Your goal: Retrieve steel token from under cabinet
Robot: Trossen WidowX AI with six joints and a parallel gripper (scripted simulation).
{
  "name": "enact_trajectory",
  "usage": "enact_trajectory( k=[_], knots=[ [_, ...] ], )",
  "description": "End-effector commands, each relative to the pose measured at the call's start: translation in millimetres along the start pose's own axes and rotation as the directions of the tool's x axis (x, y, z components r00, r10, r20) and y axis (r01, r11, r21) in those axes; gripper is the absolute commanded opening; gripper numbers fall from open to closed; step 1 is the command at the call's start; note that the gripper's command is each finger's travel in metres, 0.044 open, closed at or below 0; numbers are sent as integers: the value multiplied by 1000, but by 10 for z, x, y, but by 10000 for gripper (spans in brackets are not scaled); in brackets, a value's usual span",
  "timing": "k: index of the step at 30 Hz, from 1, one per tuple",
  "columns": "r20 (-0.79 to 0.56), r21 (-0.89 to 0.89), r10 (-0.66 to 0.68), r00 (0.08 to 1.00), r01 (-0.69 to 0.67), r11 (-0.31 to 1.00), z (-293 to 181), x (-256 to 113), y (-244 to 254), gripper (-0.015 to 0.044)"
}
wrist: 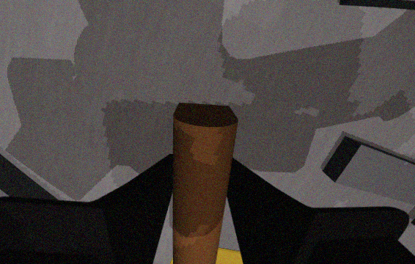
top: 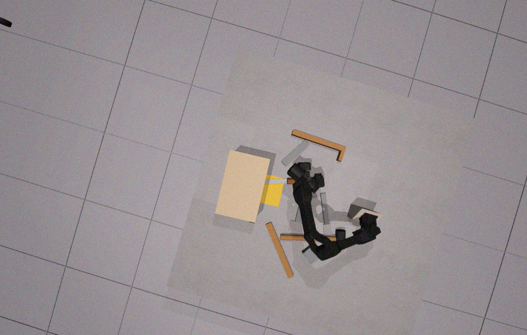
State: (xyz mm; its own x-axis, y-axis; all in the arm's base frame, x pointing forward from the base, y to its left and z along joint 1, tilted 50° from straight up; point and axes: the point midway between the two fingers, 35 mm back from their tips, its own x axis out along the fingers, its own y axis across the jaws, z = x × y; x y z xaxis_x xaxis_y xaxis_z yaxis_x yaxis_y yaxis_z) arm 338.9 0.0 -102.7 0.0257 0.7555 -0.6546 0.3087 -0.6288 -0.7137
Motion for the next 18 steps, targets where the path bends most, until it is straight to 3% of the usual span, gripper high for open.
enact_trajectory(
  k=[1,18],
  knots=[
    [5,3,-3,1000,3,1000,102,9,-5,0],
    [6,4,-3,1000,3,1000,348,8,13,0]
  ],
)
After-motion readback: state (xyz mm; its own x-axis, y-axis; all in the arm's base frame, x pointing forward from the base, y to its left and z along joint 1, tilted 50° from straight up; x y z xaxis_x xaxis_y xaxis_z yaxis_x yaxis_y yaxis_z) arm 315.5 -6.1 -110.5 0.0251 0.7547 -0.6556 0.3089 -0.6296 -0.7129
